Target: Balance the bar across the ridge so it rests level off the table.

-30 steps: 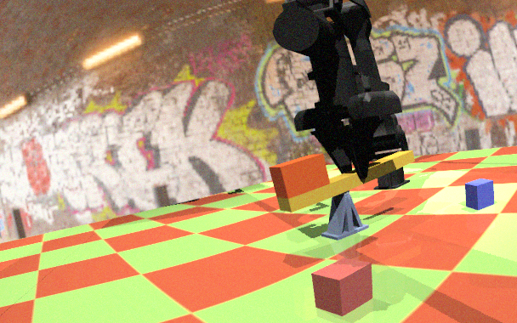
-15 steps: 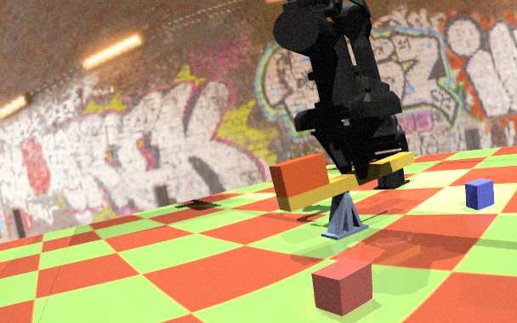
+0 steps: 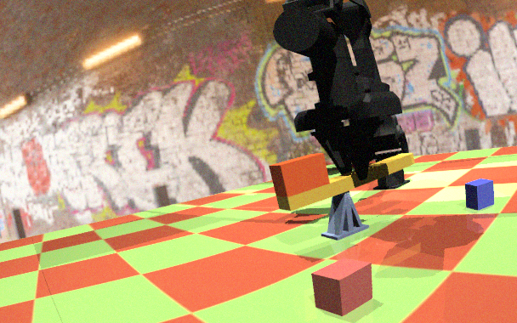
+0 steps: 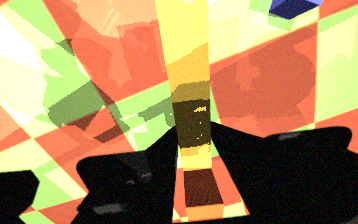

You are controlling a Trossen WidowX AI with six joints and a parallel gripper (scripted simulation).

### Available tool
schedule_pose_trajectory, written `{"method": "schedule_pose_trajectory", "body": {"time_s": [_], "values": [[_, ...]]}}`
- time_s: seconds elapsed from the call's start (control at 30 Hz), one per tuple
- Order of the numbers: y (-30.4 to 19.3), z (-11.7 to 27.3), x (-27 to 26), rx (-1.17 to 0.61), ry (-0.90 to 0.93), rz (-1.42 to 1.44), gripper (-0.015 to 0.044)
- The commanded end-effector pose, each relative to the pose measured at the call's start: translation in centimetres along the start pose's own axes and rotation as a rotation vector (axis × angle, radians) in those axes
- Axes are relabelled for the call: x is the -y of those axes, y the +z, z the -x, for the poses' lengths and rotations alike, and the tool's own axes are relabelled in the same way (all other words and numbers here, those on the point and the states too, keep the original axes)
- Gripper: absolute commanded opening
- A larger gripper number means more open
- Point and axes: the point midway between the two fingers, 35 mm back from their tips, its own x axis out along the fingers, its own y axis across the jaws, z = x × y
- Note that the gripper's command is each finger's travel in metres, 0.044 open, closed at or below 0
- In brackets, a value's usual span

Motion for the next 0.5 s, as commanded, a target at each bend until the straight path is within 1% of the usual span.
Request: {"method": "schedule_pose_trajectory", "body": {"time_s": [0.0,0.47], "values": [[0.09,-0.23,-0.06,0.003,0.003,0.003,0.0],[0.12,-0.35,-0.07,0.003,0.003,0.003,0.0]]}}
